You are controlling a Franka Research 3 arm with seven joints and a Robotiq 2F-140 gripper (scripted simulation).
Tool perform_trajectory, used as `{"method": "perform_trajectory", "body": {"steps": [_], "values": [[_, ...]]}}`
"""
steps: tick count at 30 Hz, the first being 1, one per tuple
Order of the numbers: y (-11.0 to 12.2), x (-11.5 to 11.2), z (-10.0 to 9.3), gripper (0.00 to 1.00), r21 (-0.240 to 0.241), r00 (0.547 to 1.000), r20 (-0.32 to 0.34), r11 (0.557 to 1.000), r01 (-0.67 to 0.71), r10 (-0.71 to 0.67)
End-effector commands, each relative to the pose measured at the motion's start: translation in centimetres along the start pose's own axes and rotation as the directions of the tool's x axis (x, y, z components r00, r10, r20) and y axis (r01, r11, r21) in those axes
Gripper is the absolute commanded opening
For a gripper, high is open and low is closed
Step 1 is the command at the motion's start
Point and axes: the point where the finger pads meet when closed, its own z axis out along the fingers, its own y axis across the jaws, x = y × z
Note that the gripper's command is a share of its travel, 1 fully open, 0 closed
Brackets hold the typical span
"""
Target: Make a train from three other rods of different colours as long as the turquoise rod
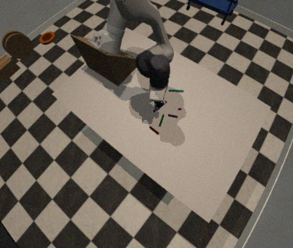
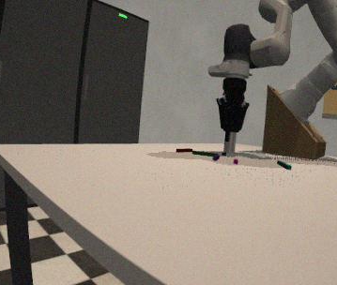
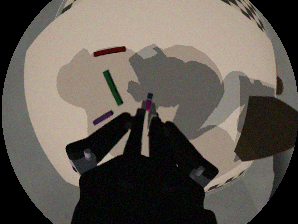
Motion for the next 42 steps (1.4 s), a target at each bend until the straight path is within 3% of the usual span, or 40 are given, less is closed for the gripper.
{"method": "perform_trajectory", "body": {"steps": [1,42], "values": [[0.0,-0.2,0.1,0.03,0.001,1.000,0.001,1.000,-0.003,0.003],[0.0,-0.2,1.2,0.03,0.001,1.000,0.001,1.000,-0.003,0.003]]}}
